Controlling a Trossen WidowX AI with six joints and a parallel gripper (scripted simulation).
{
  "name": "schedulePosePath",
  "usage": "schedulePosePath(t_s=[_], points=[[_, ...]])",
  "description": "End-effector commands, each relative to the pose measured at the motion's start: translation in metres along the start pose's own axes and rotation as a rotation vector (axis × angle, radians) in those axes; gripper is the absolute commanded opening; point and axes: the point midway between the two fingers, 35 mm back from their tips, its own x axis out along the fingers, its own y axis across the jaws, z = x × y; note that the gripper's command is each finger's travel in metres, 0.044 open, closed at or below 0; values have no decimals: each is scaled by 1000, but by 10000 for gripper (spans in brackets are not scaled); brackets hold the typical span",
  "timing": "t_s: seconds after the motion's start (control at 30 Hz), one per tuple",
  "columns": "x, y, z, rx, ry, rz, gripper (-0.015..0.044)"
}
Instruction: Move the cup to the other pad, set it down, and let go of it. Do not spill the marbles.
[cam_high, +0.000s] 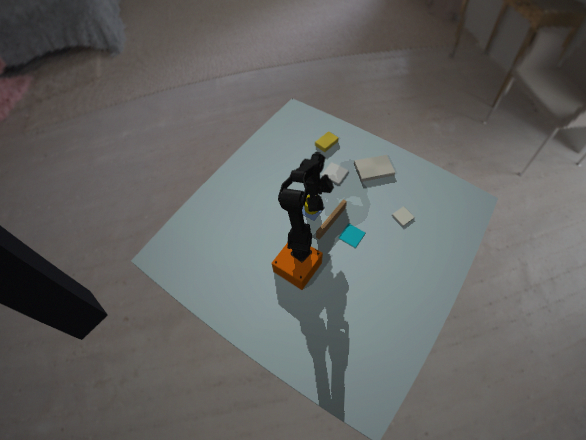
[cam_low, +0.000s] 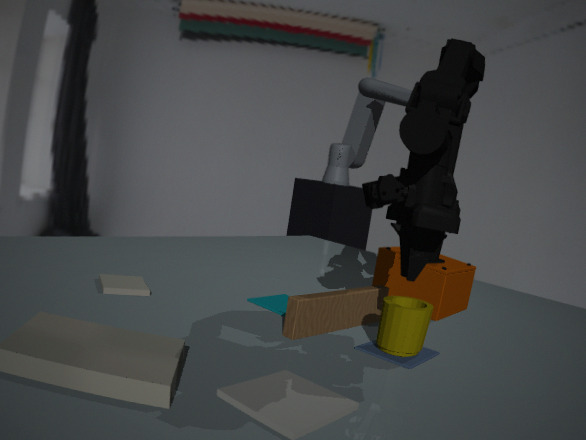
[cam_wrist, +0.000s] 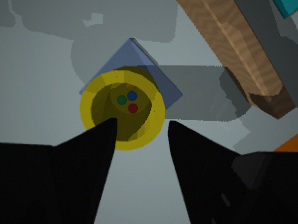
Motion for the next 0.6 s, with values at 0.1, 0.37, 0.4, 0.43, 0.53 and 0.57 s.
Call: schedulePosePath(t_s=[0.1, 0.37, 0.4, 0.43, 0.53, 0.57], points=[[4, -9, -10, 60, 36, -73, 167], [11, -9, -10, 60, 36, -73, 167], [12, -9, -10, 60, 36, -73, 167], [14, -9, -10, 60, 36, -73, 167], [19, -9, -10, 60, 36, -73, 167], [21, -9, -10, 60, 36, -73, 167]])
